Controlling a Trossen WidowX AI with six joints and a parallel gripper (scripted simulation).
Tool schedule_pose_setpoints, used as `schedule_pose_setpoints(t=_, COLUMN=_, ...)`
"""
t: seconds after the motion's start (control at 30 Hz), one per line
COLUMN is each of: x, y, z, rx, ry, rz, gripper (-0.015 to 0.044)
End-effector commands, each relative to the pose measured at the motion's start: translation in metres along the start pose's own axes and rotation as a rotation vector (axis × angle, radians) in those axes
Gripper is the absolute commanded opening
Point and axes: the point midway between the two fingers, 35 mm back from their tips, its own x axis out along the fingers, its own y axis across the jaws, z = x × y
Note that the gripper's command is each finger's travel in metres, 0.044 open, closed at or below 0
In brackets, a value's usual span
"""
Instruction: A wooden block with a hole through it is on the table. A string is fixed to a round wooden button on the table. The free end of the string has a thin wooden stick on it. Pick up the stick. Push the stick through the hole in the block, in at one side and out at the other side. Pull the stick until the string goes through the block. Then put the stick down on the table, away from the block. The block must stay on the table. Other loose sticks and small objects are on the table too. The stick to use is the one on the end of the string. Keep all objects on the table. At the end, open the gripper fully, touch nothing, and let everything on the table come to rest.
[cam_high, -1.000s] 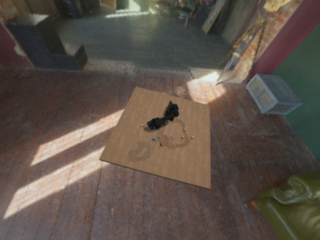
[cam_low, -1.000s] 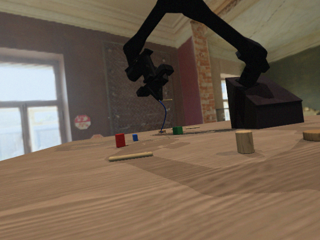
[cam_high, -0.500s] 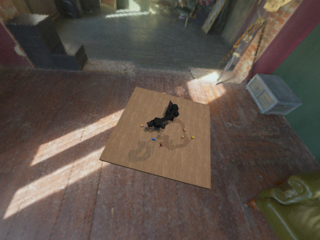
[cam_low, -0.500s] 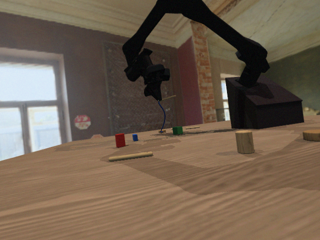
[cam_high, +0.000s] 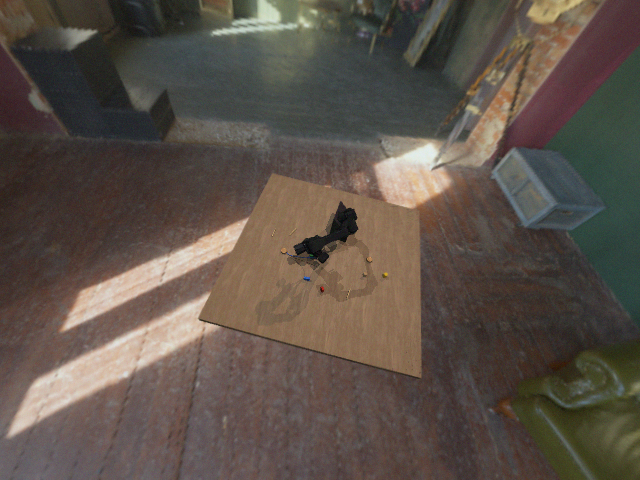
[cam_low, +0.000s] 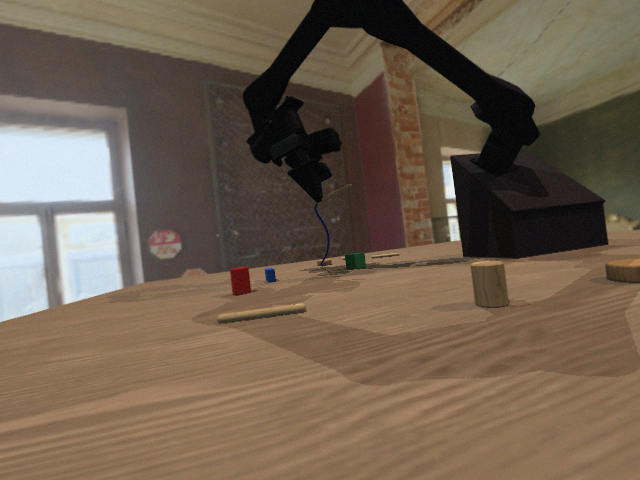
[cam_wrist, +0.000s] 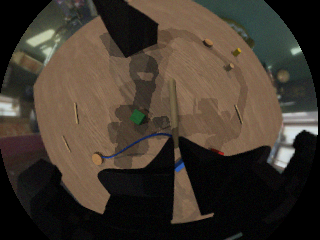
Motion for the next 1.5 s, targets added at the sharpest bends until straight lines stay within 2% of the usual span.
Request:
schedule_pose_setpoints(t=0.0, x=-0.001, y=0.0, z=-0.001, rx=0.143, ry=0.0, rz=0.007, gripper=0.0)
schedule_pose_setpoints(t=0.13, x=-0.001, y=0.0, z=-0.002, rx=0.258, ry=-0.001, rz=0.009, gripper=0.0)
schedule_pose_setpoints(t=0.33, x=-0.001, y=0.0, z=-0.002, rx=0.258, ry=0.0, rz=0.011, gripper=0.0)
schedule_pose_setpoints(t=0.67, x=-0.006, y=-0.007, z=-0.018, rx=-0.097, ry=-0.003, rz=0.123, gripper=0.0)
schedule_pose_setpoints(t=0.93, x=-0.006, y=-0.007, z=-0.021, rx=-0.143, ry=-0.005, rz=0.137, gripper=0.0)
schedule_pose_setpoints(t=1.27, x=-0.011, y=-0.012, z=-0.036, rx=-0.461, ry=-0.025, rz=0.237, gripper=0.0)
schedule_pose_setpoints(t=1.47, x=-0.011, y=-0.013, z=-0.037, rx=-0.481, ry=-0.027, rz=0.244, gripper=0.0)
